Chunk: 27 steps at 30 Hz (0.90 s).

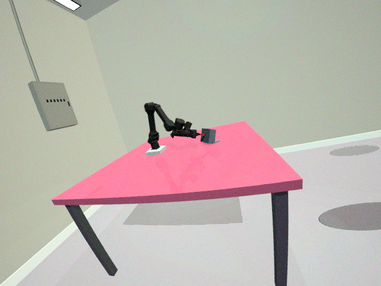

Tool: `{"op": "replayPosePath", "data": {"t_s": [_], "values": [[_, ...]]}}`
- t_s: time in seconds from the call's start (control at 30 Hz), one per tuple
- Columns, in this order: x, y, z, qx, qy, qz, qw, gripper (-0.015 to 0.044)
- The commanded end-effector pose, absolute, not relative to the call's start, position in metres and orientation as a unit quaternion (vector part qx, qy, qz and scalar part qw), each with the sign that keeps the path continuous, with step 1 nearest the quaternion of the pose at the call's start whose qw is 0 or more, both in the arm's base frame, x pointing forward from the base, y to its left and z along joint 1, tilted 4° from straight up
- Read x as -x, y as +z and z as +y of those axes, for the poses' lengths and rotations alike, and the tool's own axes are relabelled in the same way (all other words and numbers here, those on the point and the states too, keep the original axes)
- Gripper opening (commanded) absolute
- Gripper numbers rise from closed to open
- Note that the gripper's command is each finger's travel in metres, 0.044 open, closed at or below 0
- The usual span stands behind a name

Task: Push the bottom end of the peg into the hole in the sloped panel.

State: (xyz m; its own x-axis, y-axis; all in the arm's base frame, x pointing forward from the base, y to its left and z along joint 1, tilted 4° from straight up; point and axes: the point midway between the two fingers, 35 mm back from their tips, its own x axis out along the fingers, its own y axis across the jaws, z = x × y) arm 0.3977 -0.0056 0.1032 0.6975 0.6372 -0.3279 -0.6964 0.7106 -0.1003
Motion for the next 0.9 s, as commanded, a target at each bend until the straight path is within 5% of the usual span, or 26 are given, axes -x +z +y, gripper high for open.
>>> {"op": "replayPosePath", "data": {"t_s": [0.0,0.87], "values": [[-0.3975,0.1038,-0.0057,0.109,0.365,0.135,0.915,0.0],[-0.3967,0.0973,-0.0058,0.109,0.365,0.135,0.915,0.0]]}}
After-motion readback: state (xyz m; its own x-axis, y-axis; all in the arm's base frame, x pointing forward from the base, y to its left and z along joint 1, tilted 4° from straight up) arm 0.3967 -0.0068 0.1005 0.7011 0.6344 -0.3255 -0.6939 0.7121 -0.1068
